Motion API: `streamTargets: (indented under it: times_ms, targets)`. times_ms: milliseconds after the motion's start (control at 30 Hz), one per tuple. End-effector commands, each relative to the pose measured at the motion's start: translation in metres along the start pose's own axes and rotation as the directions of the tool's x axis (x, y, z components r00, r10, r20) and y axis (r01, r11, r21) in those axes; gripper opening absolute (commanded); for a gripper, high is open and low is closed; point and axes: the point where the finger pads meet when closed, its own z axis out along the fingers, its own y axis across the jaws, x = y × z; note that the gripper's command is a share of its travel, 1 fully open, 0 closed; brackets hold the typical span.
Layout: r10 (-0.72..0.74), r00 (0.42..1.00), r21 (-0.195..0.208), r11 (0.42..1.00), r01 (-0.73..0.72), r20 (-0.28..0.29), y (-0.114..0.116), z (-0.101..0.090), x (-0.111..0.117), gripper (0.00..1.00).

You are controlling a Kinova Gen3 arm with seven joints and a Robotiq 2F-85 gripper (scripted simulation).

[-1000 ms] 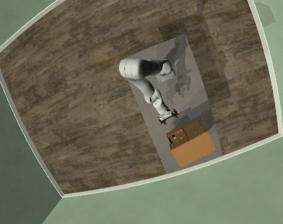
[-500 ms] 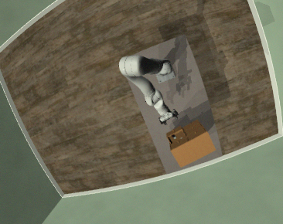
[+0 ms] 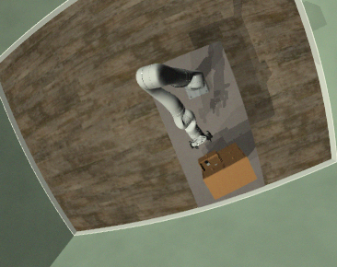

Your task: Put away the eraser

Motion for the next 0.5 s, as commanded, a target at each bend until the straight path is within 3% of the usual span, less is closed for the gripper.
streamTargets:
  times_ms: [0, 467]
  targets:
    - [0.014, 1.0, 0.006, 1.0, -0.014, 0.004, 0.0033, -0.0016, 0.0033, 1.0]
    - [0.014, 0.996, 0.005, 1.0, -0.014, 0.092, 0.0033, -0.0041, 0.0059, 1.0]
